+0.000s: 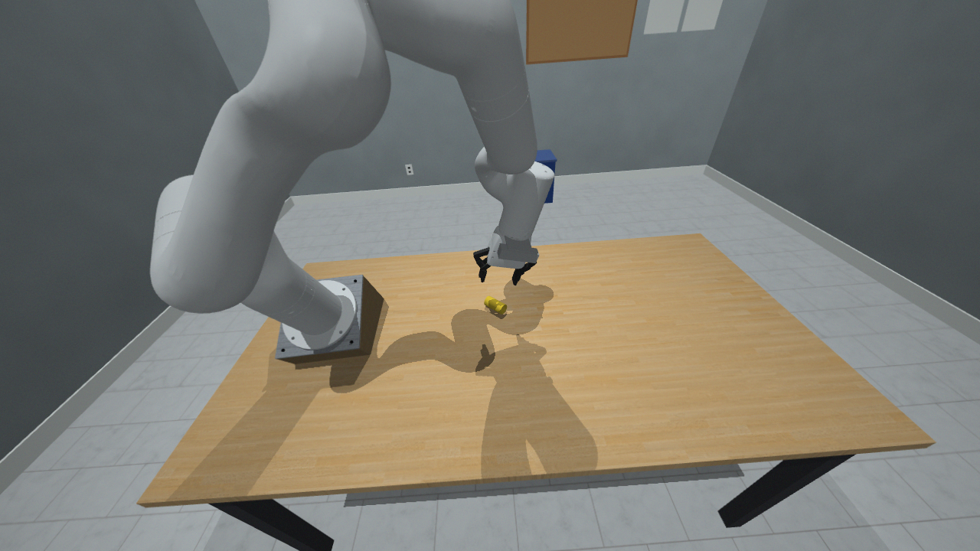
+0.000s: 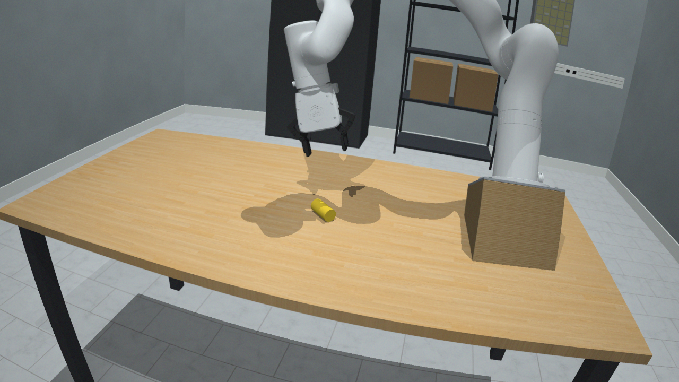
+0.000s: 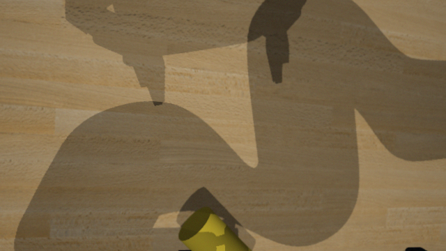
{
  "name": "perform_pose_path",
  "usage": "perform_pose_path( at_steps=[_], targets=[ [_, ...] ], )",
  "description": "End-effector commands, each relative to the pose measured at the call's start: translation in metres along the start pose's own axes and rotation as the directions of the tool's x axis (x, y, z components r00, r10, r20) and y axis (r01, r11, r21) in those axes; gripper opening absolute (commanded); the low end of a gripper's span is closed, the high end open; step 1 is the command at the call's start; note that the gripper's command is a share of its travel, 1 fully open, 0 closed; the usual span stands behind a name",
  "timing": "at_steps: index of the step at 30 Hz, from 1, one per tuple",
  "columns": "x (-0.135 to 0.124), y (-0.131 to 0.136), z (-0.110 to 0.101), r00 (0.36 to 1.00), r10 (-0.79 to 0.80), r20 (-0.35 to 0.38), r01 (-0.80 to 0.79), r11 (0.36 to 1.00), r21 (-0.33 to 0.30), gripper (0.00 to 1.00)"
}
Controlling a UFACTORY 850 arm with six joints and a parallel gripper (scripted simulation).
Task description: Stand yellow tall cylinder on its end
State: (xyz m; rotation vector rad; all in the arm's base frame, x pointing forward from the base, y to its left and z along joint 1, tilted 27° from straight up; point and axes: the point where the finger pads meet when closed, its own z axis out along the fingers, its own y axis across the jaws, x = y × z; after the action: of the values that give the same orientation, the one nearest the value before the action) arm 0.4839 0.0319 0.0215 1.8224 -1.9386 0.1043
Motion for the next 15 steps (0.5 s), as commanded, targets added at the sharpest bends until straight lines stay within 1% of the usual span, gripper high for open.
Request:
perform_pose_path(
  at_steps=[1,2,4,5,7,9,12,15],
  targets=[
    [0.002,-0.004,-0.007,0.963,0.270,0.007,-0.269,0.961,-0.056,1.00],
    [0.002,-0.006,-0.009,0.946,0.324,0.007,-0.323,0.944,-0.071,1.00],
    [0.002,-0.006,-0.009,0.946,0.324,0.007,-0.323,0.944,-0.071,1.00],
    [0.002,-0.007,-0.011,0.880,0.474,0.003,-0.471,0.875,-0.111,1.00],
    [0.001,-0.009,-0.015,0.848,0.531,-0.004,-0.527,0.840,-0.130,1.00],
    [0.001,-0.012,-0.019,0.795,0.606,-0.016,-0.601,0.784,-0.155,1.00],
    [0.000,-0.016,-0.024,0.683,0.729,-0.045,-0.722,0.664,-0.196,1.00],
    [0.000,-0.019,-0.028,0.555,0.828,-0.083,-0.819,0.525,-0.232,1.00]
  ],
)
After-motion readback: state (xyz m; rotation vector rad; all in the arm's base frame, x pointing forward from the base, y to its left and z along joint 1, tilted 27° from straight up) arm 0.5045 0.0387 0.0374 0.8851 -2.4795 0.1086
